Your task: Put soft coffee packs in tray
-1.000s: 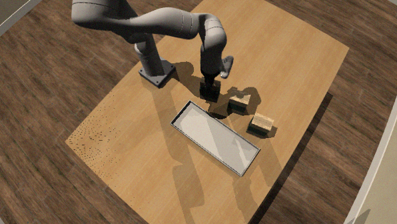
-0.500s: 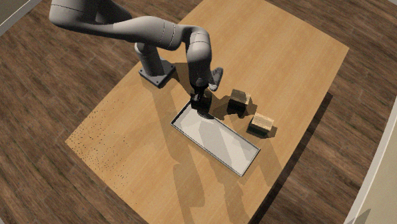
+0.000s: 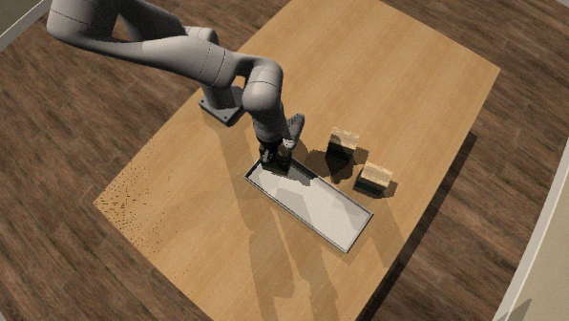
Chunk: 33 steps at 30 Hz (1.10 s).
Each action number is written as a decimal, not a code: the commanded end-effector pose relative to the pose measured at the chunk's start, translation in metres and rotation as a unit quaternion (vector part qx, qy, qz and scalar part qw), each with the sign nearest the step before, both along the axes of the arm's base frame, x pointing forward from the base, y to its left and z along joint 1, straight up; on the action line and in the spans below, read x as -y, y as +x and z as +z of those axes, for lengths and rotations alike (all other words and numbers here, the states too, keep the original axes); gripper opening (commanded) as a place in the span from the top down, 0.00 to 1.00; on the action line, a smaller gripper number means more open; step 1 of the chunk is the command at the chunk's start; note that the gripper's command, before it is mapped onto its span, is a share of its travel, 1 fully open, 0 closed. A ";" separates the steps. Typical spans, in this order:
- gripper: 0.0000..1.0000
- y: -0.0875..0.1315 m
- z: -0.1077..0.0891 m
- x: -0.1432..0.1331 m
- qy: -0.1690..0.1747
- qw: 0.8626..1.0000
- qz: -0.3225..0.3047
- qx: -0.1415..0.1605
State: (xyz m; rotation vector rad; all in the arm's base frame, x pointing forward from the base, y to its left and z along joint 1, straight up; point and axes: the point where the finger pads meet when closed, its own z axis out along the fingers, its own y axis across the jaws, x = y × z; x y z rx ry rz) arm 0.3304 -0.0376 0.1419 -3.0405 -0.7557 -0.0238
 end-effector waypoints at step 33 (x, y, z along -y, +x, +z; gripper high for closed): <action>0.73 -0.001 -0.019 0.013 -0.003 1.000 0.000 -0.003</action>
